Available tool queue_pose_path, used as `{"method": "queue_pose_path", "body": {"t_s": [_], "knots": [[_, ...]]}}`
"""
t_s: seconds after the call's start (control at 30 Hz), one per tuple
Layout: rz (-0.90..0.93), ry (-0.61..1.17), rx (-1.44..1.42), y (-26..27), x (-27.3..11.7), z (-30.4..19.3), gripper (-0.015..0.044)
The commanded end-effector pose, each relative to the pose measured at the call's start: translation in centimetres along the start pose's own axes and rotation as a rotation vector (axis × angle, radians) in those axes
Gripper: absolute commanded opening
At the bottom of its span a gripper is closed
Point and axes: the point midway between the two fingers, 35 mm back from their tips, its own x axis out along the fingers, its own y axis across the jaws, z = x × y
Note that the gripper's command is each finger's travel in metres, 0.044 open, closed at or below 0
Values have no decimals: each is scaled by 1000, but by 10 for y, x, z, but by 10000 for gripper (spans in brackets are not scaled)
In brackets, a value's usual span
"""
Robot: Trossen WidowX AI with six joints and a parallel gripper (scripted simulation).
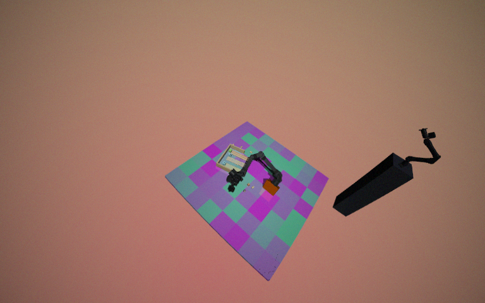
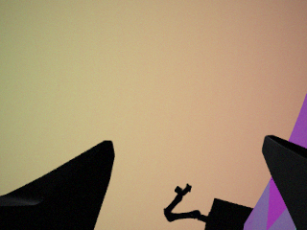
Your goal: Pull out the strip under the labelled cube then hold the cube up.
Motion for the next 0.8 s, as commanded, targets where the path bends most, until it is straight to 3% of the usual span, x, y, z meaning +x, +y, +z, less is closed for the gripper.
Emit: {"method": "queue_pose_path", "body": {"t_s": [0.0, 0.3, 0.77], "knots": [[-12, -3, -7, 1, 0, 1, 400], [-591, -176, -362, 39, -37, 35, 400], [-1486, -567, -730, 145, -176, 24, 400]]}}
